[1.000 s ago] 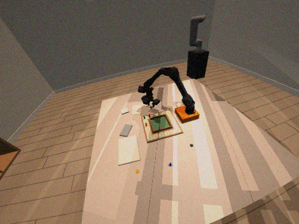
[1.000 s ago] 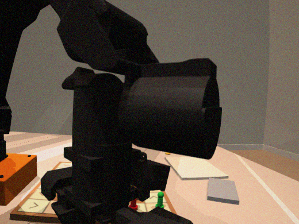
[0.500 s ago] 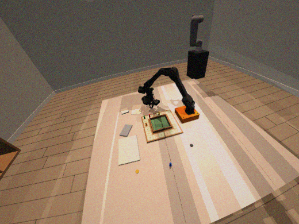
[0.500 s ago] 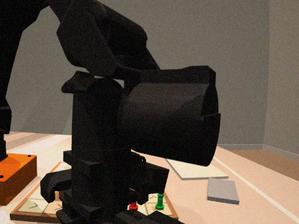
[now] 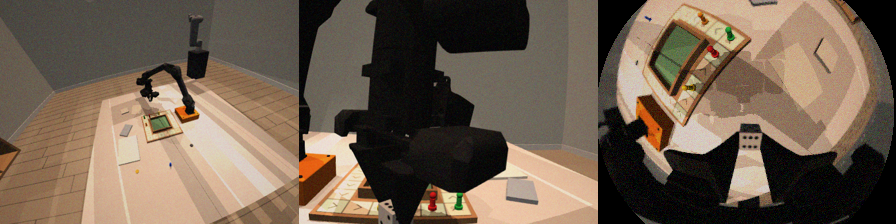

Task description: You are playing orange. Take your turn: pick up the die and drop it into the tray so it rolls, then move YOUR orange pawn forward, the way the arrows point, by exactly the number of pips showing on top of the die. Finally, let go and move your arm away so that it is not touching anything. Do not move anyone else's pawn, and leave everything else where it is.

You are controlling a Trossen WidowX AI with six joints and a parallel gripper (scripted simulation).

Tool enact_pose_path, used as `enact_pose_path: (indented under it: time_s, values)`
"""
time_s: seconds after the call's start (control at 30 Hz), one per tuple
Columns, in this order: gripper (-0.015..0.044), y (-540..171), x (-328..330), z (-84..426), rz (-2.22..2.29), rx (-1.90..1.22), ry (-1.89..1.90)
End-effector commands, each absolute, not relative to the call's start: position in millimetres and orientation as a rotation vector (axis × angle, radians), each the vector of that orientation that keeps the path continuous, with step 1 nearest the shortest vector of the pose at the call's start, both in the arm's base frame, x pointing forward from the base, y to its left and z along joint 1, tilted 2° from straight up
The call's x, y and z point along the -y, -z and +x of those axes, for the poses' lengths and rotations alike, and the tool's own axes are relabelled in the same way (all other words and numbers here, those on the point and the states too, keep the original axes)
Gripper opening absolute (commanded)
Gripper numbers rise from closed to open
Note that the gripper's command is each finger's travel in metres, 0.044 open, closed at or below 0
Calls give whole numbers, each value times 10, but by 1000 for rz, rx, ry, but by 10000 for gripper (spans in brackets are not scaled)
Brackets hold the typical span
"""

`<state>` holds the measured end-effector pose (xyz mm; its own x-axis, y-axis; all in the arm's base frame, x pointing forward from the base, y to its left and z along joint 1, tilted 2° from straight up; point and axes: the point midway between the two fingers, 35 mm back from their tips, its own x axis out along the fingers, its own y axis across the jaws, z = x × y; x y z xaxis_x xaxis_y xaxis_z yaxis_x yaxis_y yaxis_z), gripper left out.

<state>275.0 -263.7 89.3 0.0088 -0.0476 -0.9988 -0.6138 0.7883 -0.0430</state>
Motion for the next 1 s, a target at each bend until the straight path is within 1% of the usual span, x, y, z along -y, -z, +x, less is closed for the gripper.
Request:
enact_pose_path:
  time_s: [0.0,0.27,0.63,0.97]
  values:
    - [0,-1202,2625,2712,-568,-1510,-471]
    - [0,-1297,2574,2710,-560,-1511,-463]
    - [0,-1190,1925,2948,-420,-1523,-333]
    - [0,-1068,1300,3025,-291,-1538,-216]
